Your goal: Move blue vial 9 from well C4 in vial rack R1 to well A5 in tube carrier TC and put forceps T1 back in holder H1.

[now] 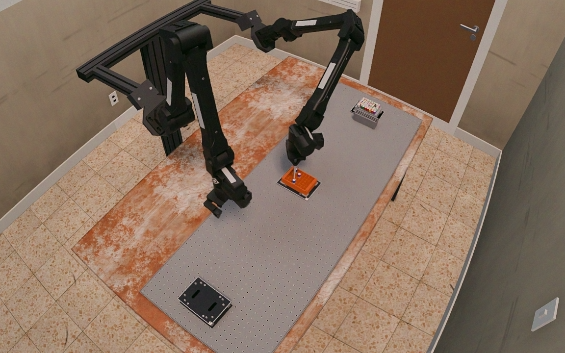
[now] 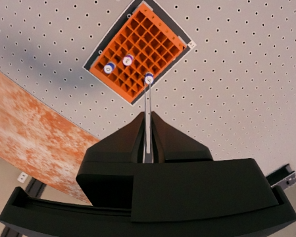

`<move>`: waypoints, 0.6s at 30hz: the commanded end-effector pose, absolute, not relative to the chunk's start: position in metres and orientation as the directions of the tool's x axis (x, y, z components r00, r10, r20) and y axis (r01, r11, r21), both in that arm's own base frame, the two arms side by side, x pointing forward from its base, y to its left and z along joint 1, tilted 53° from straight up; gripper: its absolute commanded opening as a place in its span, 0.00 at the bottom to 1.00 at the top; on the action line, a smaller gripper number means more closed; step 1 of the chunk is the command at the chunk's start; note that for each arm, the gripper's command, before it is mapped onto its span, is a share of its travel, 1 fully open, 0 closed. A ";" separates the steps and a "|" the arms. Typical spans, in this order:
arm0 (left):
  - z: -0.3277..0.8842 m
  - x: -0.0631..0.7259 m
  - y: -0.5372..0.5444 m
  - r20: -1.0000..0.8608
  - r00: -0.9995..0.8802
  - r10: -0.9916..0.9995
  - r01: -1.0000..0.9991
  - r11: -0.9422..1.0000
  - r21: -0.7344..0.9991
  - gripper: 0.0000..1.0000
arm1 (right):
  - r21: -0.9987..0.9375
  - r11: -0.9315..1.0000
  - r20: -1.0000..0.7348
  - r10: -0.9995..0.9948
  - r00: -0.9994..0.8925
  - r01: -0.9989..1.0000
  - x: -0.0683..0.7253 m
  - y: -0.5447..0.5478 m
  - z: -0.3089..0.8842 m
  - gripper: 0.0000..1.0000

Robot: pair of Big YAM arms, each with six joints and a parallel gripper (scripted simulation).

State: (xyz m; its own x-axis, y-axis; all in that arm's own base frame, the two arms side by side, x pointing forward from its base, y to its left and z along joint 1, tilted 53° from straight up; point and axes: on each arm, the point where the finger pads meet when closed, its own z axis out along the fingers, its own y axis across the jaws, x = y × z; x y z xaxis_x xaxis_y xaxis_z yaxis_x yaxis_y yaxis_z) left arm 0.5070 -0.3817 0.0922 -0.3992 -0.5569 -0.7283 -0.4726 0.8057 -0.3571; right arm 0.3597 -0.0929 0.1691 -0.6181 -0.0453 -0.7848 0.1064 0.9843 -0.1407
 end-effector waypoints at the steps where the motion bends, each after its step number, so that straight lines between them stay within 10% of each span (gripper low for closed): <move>1: 0.109 0.512 -0.369 -0.759 -0.426 -0.492 -0.430 0.848 -0.309 0.07 | -0.151 0.983 -0.791 -0.055 -0.610 0.108 0.362 -0.095 0.175 1.00; 18: 0.117 0.508 -0.348 -0.825 -0.553 -0.118 -0.209 0.978 0.001 0.07 | -0.151 0.983 -0.791 -0.055 -0.610 0.108 0.362 -0.095 0.175 1.00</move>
State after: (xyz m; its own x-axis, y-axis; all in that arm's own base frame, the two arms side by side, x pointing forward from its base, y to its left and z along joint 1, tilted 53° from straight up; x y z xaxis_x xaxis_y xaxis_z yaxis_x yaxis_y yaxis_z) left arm 0.5071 -0.3523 0.1016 -0.5435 -0.2217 -0.8096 -0.2912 0.9544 -0.0658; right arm 0.3597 -0.0929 0.1691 -0.6181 -0.0453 -0.7848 0.1064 0.9843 -0.1407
